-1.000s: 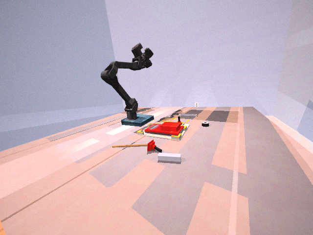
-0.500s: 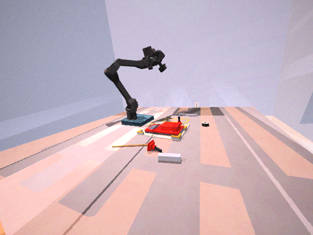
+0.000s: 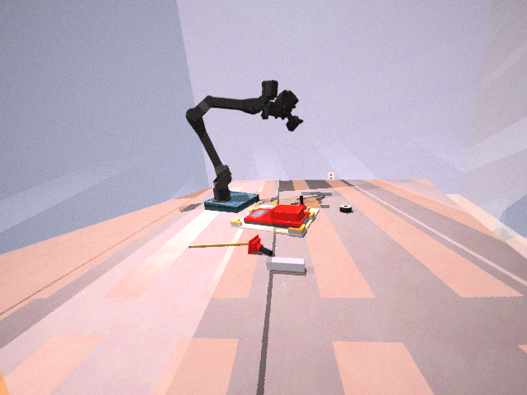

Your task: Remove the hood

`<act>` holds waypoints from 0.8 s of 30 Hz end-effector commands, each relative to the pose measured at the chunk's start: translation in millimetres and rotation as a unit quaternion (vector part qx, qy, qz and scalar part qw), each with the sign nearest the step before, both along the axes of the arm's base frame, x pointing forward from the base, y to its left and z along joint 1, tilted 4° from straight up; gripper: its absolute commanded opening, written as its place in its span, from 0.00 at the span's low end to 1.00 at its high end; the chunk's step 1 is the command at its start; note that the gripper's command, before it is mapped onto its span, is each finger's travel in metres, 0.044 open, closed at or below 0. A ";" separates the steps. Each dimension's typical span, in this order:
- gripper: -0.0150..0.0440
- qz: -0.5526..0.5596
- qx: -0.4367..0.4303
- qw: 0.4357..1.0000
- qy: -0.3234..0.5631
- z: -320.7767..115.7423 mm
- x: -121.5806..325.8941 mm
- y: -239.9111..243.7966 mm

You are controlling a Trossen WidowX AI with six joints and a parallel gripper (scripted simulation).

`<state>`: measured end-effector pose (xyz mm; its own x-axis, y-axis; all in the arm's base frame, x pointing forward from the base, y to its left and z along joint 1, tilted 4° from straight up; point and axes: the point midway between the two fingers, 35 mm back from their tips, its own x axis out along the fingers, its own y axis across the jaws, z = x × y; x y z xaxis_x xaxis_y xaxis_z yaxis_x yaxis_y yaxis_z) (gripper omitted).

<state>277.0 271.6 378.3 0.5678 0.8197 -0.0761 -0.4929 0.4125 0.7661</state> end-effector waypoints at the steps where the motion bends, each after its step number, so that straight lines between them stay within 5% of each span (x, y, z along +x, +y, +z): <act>1: 1.00 -0.037 -0.036 0.999 0.000 -12.2 25.1 -19.0; 24: 1.00 -0.201 -0.324 0.916 0.121 -125.6 128.3 -181.1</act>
<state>397.1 119.7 266.9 0.7343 0.3645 -0.5727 -0.1058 0.8947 0.4339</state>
